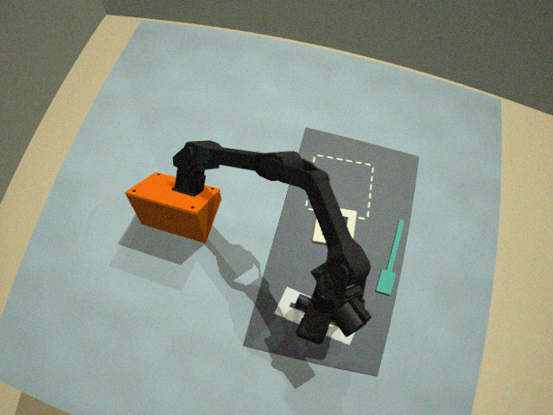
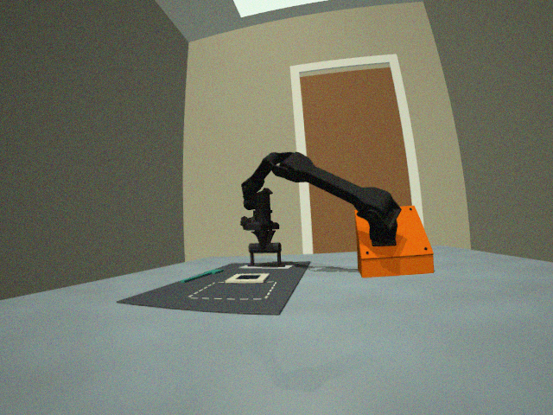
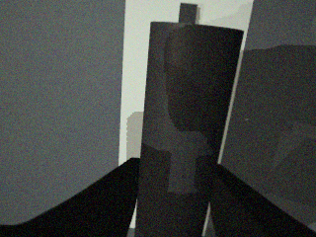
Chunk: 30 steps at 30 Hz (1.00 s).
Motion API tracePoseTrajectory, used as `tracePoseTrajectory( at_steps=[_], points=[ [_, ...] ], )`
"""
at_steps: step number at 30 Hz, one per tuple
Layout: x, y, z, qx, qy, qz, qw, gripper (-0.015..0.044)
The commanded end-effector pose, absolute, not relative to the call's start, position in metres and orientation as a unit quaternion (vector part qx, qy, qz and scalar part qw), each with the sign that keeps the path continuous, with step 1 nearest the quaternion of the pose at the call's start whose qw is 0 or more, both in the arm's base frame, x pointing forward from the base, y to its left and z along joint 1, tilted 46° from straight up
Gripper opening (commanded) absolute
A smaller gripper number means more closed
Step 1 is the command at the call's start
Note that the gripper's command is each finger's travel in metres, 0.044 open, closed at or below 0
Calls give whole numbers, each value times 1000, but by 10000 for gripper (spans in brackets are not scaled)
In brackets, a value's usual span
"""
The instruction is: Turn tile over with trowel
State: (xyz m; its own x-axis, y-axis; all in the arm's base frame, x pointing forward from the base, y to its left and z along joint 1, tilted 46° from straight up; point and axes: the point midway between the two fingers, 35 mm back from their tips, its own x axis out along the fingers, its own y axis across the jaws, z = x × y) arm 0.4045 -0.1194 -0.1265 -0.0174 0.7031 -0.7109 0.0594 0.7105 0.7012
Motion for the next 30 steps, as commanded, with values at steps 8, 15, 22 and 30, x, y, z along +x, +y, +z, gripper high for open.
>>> tracePoseTrajectory(
  at_steps=[8,15,22,30],
  points=[
    [405,-118,-127,277,665,260,643,270],
    [405,-118,-127,277,665,260,643,270],
    [405,-118,-127,277,665,260,643,270],
    [403,-148,-94,270,662,267,646,270]
  ],
)
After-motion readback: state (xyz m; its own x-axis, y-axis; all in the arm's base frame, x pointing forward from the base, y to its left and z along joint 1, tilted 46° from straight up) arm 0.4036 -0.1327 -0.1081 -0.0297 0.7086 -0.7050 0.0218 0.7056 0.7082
